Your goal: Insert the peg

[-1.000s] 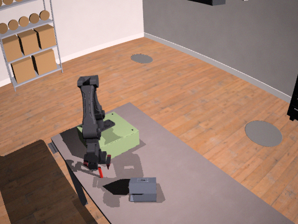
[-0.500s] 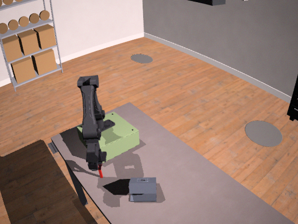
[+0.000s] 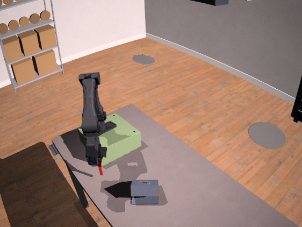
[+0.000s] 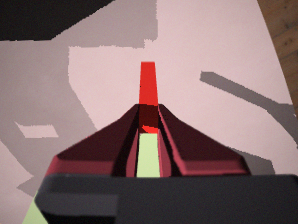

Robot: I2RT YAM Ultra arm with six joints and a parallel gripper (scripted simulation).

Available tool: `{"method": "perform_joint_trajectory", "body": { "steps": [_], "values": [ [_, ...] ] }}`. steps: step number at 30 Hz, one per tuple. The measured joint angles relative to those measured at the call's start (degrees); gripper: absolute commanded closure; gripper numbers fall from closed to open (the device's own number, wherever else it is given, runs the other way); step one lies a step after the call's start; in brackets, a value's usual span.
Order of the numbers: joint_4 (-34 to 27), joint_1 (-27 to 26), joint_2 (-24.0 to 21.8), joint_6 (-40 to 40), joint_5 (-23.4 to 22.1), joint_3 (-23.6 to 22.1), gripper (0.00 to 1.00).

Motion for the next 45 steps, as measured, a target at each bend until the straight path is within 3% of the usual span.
{"method": "perform_joint_trajectory", "body": {
  "steps": [9, 45],
  "values": [
    [-6.6, 0.0, -2.2, 0.0, 0.0, 4.2, 1.0],
    [-4.4, 11.2, -2.8, -7.1, 4.7, 4.2, 1.0]
  ]
}}
